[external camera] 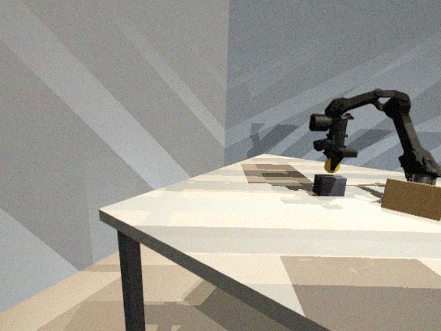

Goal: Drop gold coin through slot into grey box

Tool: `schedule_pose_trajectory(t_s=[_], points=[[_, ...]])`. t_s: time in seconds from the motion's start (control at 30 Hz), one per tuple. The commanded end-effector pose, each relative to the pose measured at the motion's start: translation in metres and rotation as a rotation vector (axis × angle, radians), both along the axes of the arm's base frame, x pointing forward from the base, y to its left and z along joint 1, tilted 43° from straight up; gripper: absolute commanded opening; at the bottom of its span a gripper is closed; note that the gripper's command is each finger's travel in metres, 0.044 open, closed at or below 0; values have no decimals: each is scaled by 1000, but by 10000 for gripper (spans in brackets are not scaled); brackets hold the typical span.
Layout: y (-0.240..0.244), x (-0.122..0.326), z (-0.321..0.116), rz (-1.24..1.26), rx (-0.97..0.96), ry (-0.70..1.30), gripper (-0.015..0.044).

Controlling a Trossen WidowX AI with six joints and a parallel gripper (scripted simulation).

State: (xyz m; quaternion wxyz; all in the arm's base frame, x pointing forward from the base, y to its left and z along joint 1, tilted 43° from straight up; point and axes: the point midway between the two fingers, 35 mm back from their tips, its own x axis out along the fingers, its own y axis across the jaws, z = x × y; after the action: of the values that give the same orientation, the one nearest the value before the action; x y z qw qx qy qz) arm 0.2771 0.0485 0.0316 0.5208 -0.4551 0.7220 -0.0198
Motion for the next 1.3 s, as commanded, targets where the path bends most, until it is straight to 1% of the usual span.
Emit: schedule_pose_trajectory(t_s=[0.0,0.93,1.13,1.27], points=[[-2,0,-2,4,-4,0,0],[-8,-1,-9,6,-4,2,0],[-7,0,-8,1,1,-2,157],[-7,0,-8,1,1,-2,161]])
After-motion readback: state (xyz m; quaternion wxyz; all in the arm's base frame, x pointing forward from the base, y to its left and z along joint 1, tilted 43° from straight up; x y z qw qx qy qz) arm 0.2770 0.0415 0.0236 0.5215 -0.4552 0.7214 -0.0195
